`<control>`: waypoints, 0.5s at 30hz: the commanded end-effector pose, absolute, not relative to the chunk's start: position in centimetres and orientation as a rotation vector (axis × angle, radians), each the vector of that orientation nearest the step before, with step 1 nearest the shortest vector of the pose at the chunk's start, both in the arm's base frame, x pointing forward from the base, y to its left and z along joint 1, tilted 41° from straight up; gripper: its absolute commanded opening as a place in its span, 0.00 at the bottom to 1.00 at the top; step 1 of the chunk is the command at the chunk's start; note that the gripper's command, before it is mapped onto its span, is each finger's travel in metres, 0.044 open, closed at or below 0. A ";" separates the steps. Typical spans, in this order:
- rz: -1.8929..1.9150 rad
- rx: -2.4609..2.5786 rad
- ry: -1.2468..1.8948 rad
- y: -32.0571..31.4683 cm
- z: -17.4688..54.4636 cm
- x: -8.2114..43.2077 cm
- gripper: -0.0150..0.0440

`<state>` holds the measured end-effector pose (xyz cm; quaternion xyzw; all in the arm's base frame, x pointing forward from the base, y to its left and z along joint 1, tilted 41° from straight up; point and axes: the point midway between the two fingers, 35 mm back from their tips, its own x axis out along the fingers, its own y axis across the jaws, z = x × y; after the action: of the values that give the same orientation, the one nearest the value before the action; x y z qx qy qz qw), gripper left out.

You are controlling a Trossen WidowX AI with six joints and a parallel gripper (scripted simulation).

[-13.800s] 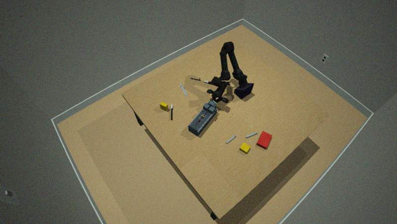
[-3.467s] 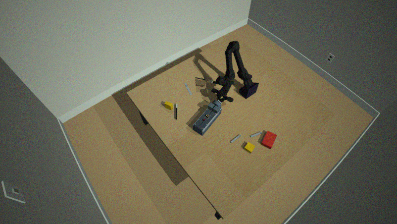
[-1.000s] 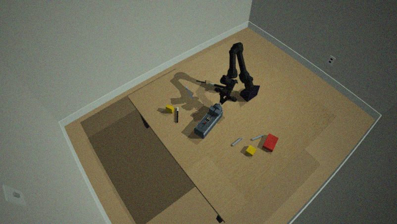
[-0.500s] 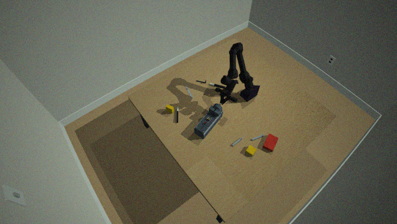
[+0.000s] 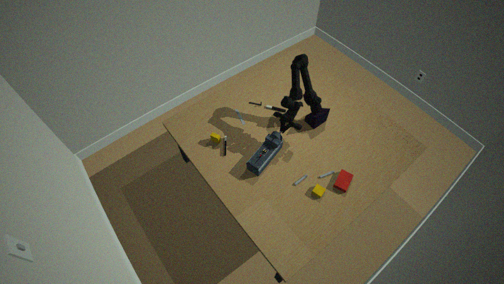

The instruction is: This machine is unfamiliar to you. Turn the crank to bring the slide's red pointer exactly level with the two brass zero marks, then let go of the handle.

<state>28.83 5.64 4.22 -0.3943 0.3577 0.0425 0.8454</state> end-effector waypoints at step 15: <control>0.117 -0.835 0.768 6.1 2.9 28.4 0.25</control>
<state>28.68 5.84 3.72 -0.3944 0.3564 0.0447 0.8458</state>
